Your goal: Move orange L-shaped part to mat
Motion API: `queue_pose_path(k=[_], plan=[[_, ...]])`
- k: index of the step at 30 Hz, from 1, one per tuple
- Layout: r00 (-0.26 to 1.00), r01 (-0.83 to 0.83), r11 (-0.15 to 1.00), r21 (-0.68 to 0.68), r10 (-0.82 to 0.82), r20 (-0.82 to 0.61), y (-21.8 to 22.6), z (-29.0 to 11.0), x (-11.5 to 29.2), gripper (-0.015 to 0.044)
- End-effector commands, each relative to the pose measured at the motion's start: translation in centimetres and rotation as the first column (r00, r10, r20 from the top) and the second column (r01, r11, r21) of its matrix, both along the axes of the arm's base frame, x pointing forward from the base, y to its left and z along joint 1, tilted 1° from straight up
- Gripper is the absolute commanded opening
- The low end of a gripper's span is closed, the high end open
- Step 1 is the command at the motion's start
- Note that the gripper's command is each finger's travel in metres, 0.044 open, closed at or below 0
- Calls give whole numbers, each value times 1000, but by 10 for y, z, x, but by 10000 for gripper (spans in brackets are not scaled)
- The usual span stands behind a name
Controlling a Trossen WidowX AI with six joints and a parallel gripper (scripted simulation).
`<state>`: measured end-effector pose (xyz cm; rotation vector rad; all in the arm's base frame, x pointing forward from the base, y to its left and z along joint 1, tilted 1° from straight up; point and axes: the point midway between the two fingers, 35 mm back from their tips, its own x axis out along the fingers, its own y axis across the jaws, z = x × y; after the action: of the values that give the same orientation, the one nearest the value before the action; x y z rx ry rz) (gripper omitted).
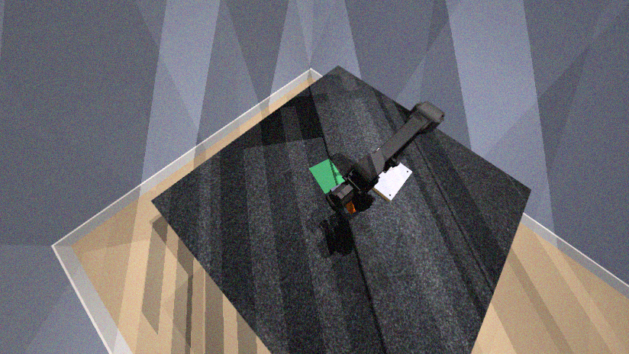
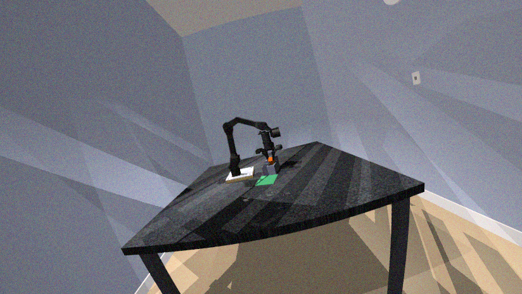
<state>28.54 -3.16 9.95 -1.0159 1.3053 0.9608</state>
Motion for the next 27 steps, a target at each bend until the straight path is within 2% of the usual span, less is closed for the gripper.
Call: queue_pose_path(k=[1,27], plan=[[1000,-3,1000,-1,3,1,0,6,0,0],[1000,-4,1000,-1,4,0,0,48,-2,0]])
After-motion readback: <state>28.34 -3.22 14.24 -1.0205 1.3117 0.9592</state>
